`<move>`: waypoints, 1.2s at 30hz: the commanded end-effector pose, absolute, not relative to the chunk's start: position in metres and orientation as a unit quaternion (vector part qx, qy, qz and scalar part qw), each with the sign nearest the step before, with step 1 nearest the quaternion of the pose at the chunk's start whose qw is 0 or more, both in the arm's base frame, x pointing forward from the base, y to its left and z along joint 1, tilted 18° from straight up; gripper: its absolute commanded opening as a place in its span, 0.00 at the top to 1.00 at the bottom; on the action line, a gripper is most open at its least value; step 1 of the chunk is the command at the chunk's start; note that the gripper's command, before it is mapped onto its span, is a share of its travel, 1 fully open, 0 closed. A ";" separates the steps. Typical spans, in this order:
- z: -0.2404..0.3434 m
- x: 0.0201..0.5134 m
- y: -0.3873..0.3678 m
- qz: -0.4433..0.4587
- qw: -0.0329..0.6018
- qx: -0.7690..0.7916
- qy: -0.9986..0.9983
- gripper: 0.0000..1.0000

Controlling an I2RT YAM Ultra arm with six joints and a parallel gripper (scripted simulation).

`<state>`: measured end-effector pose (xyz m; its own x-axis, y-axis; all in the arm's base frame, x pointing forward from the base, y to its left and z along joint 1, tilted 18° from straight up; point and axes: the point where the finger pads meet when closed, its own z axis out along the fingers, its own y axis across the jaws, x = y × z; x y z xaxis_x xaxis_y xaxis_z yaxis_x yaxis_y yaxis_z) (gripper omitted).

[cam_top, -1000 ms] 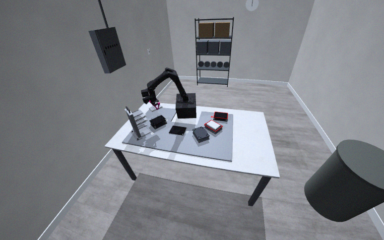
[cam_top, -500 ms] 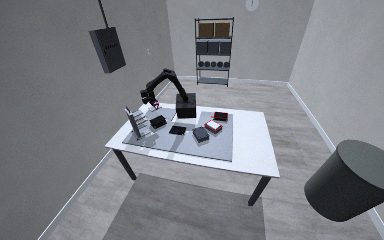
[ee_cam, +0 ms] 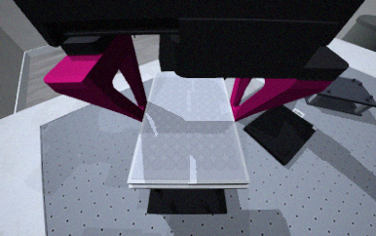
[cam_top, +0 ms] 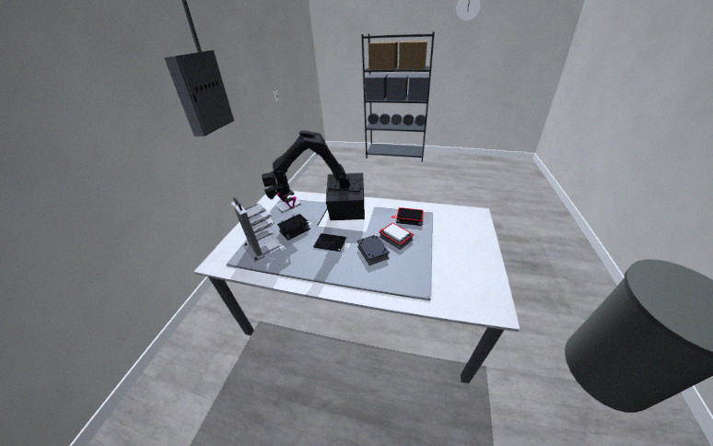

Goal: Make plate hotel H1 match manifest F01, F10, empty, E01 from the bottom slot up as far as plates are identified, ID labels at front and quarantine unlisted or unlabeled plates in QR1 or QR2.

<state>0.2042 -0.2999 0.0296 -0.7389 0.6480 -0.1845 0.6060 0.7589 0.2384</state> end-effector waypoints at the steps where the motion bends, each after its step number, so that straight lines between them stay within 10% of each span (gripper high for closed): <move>1: 0.027 0.207 -0.306 0.072 0.139 0.339 0.928 0.14; 36: -0.022 0.223 -0.304 0.072 0.139 0.339 0.928 0.14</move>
<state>0.2223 -0.3010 -0.0272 -0.7348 0.6503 -0.1928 0.6091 0.7577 0.2341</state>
